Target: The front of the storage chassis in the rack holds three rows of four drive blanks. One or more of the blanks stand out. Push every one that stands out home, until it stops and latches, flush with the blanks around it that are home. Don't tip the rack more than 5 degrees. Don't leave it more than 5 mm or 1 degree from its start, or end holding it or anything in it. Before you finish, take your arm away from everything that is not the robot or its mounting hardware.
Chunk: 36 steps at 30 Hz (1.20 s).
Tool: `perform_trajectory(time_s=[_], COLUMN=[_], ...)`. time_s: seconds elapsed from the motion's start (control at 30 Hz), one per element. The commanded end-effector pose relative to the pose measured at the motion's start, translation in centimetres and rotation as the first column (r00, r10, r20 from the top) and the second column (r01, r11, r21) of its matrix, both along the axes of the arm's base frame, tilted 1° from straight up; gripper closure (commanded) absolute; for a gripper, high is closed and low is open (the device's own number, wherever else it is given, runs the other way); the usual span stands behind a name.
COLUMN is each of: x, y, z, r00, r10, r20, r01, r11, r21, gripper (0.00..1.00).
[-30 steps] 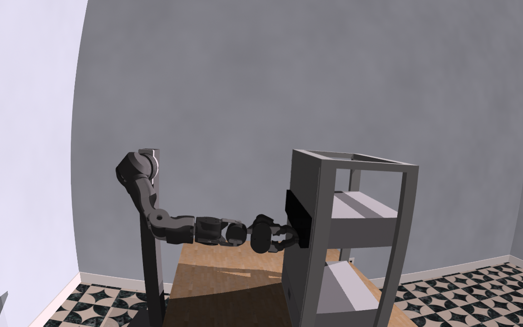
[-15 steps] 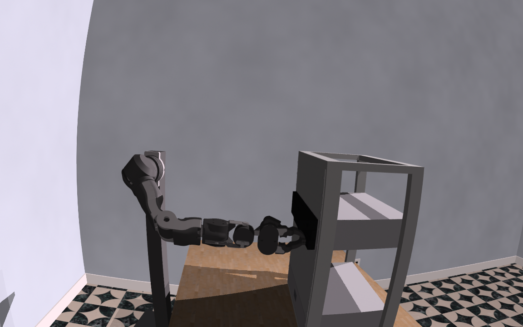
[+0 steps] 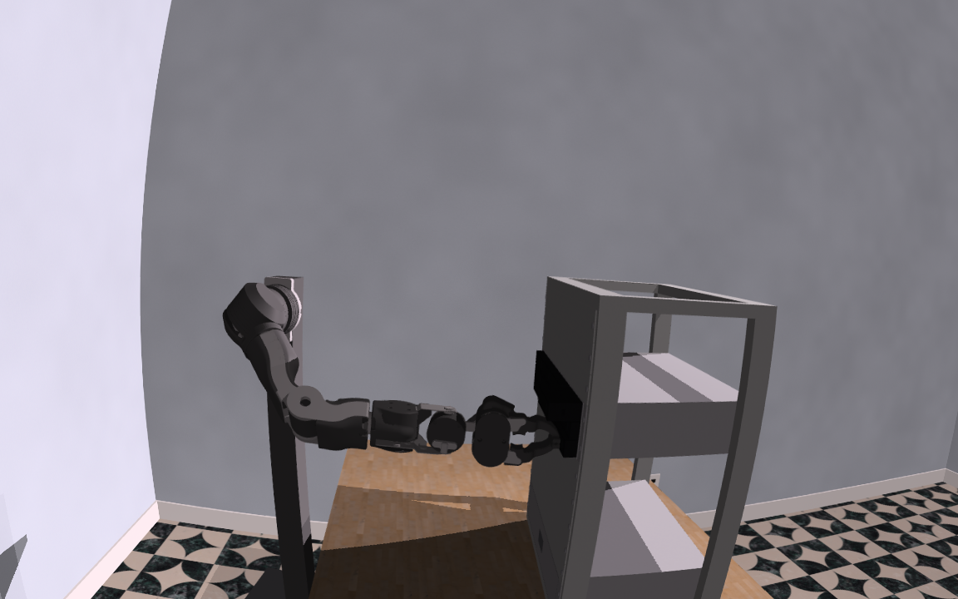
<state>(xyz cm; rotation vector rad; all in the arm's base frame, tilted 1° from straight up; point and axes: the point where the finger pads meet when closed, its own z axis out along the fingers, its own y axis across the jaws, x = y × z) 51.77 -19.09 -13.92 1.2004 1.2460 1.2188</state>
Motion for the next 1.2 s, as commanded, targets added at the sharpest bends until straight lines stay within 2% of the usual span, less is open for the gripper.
perform_trajectory(time_s=[0.0,1.17], x=[0.22,0.52], y=[1.15,1.33], z=[0.75,0.87], r00=[0.999,0.999], r10=[0.037,0.037], r20=[0.020,0.019], r01=[-0.037,-0.037], r11=[0.999,0.999], r21=[0.004,0.004], gripper=[1.00,1.00])
